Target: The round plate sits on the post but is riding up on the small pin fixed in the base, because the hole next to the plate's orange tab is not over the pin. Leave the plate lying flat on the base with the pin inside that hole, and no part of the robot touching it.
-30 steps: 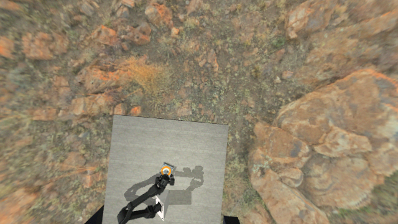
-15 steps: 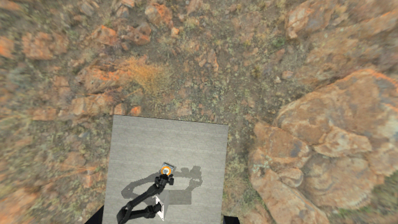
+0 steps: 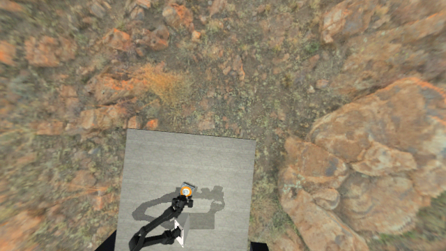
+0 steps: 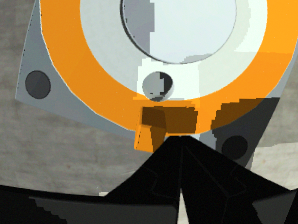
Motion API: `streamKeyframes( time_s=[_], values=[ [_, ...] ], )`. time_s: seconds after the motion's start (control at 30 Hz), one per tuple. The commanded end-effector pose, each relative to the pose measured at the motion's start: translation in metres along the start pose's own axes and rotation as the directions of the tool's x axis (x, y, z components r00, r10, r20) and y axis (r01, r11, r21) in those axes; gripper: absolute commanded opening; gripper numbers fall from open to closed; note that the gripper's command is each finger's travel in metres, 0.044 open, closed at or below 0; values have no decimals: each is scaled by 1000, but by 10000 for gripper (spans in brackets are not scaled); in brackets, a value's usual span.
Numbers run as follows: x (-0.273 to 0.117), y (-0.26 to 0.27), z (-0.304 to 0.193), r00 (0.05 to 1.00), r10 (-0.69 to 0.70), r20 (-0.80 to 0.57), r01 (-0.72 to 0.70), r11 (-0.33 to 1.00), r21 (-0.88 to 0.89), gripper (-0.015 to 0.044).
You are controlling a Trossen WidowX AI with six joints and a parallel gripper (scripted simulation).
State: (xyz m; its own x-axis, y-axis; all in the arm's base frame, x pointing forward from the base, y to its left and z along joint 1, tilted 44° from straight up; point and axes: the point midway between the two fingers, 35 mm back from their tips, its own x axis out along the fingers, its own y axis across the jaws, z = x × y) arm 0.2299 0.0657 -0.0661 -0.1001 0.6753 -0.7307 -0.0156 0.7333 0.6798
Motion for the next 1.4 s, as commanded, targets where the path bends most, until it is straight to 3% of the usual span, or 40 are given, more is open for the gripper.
streamKeyframes(
  time_s=[0.0, 1.37],
  values=[
    [0, 7, 2, 1000, 8, 7, -8, 1000, -2, 0],
    [-5, 44, 24, 1000, 10, 7, -10, 1000, -3, 0]
  ],
)
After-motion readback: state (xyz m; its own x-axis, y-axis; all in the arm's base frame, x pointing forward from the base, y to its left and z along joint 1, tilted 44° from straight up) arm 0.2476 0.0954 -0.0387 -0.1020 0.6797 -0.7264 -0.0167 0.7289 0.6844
